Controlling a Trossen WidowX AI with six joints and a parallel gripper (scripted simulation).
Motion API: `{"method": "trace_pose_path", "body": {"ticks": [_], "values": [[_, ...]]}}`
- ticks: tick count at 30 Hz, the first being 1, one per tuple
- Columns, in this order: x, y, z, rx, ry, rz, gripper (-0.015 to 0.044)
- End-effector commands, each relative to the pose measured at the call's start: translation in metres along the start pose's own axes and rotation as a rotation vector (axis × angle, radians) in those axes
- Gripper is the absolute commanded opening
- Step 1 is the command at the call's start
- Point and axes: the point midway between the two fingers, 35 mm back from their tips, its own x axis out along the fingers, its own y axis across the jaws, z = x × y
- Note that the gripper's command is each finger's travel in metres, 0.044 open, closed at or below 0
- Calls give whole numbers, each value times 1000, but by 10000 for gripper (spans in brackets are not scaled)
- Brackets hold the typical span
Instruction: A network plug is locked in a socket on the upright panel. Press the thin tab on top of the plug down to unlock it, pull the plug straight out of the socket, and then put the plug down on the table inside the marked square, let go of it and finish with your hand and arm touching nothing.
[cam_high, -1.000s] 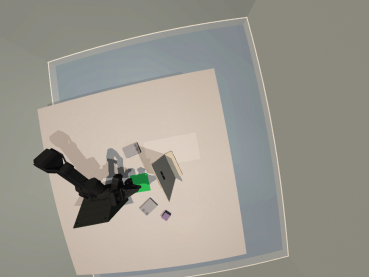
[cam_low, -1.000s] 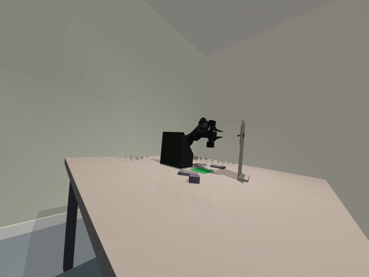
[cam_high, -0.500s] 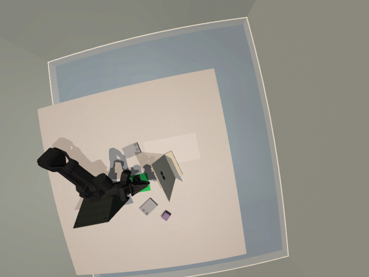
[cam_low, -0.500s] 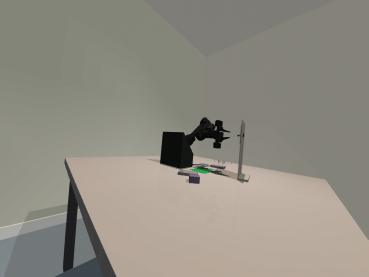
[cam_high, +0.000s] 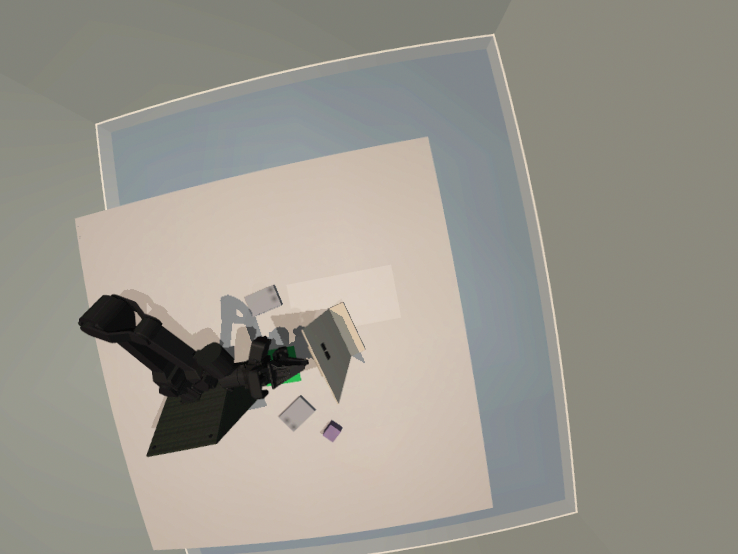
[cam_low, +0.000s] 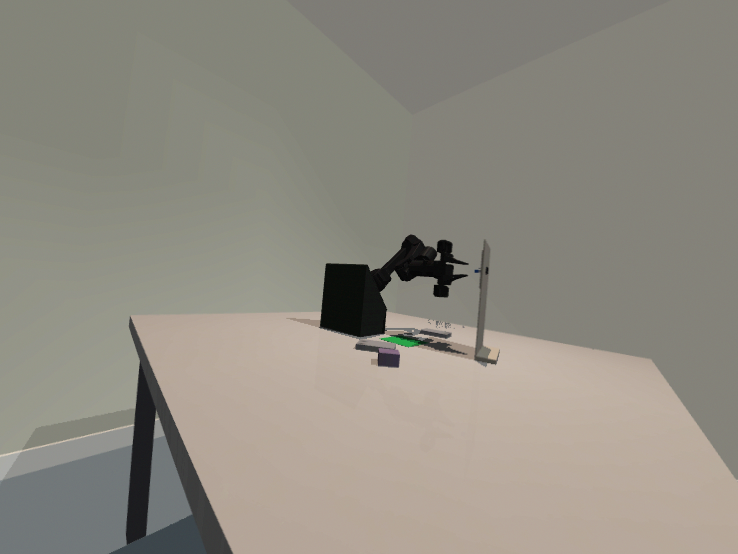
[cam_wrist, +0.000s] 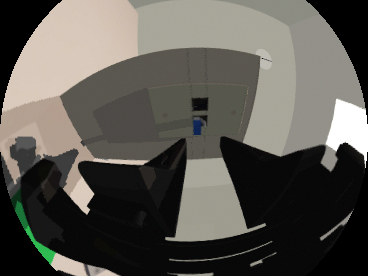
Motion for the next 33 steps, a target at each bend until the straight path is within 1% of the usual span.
{"method": "trace_pose_path", "body": {"ticks": [1,20,23,33], "values": [[7,1,0,0,7,2,156],[34,2,8,0,5,1,156],[34,2,8,0,5,1,77],[34,2,8,0,5,1,11]]}}
